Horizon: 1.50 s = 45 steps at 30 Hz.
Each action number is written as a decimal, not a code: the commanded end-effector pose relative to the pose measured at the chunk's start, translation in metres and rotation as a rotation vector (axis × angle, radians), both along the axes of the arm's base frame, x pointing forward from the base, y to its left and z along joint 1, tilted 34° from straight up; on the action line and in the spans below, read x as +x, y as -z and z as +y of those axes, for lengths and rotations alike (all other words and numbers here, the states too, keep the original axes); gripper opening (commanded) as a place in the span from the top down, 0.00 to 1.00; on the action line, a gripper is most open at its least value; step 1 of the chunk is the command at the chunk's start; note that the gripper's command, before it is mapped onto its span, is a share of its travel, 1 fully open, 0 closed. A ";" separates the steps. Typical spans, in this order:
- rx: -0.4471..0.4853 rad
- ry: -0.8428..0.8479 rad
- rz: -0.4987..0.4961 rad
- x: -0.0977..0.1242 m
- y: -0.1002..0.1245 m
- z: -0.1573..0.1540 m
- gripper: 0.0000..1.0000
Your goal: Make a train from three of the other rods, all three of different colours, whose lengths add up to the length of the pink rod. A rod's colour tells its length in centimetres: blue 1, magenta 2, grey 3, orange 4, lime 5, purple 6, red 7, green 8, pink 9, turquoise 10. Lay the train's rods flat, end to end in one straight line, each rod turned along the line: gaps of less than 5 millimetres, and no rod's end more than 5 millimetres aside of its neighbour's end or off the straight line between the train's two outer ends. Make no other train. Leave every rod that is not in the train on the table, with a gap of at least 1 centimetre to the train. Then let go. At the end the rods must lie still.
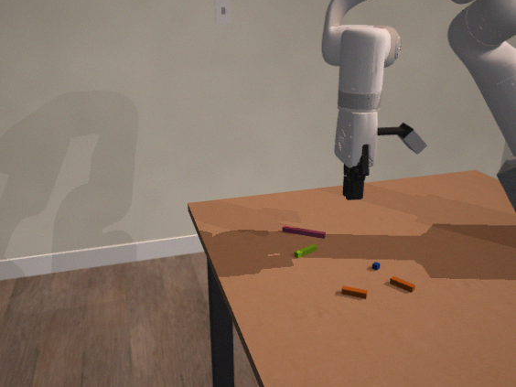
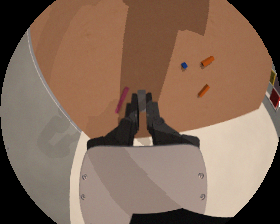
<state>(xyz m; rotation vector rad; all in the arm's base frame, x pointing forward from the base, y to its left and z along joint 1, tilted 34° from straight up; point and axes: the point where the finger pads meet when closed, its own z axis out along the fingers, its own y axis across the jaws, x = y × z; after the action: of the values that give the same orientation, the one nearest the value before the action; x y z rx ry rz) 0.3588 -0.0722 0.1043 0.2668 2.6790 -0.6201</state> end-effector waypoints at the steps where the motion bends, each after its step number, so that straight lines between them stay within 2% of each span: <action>1: 0.025 0.068 -0.041 0.003 0.002 0.006 0.96; 17: 0.209 0.548 -0.302 0.013 0.020 0.047 0.96; 19: 0.209 0.548 -0.302 0.013 0.020 0.047 0.96; 25: 0.277 0.728 -0.404 0.015 0.027 0.063 0.96; 45: 0.287 0.754 -0.419 0.016 0.029 0.064 0.96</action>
<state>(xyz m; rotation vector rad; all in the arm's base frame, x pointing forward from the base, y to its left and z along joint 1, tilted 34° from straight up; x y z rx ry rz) 0.3735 -0.0079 0.0755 1.3561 2.1952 -0.3140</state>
